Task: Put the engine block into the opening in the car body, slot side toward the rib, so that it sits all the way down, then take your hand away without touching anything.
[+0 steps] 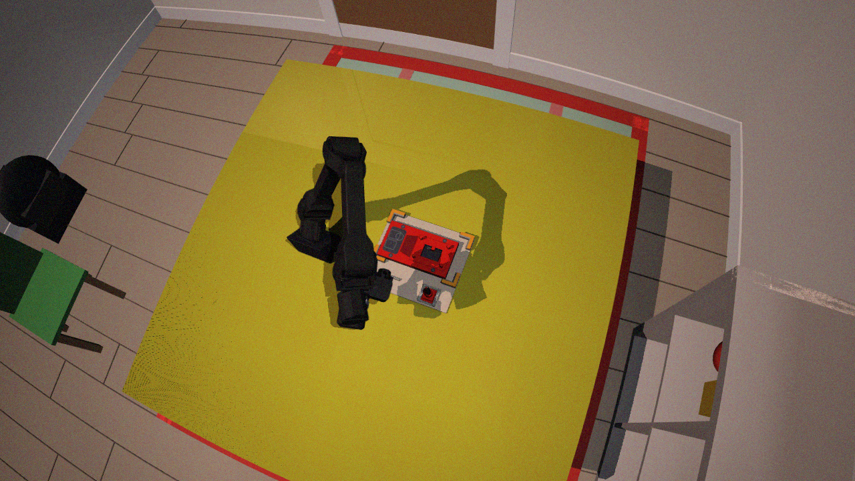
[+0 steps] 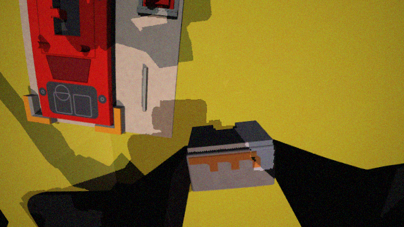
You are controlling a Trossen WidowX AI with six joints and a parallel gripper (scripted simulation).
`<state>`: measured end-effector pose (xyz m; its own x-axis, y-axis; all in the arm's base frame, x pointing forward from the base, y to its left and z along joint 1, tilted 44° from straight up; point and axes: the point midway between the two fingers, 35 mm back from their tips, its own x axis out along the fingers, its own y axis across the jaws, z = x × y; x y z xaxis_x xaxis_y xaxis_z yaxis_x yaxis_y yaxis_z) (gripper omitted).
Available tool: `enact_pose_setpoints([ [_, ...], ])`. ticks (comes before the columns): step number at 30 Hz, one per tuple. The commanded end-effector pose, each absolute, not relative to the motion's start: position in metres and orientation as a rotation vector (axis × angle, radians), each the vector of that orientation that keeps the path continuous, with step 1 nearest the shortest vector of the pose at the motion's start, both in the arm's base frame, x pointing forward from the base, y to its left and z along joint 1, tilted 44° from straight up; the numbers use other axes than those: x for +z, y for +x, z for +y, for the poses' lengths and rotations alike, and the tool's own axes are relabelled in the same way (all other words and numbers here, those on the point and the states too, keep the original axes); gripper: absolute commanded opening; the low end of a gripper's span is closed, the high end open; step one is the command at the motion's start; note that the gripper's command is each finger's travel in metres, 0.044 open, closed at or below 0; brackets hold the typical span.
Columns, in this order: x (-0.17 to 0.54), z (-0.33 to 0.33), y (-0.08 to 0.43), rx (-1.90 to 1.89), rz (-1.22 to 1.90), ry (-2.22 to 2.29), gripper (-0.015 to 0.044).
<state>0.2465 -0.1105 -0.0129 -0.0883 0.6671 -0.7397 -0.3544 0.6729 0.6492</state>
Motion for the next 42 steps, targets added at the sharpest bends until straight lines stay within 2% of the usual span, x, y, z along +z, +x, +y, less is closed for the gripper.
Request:
enact_pose_setpoints([
  [1,-0.014,-0.108,0.246,0.970,1.350,0.178,0.0000],
  [26,-0.021,-0.103,0.245,1.397,0.920,-0.376,0.0000],
  [42,-0.036,-0.089,0.244,1.406,0.908,-0.389,0.0000],
])
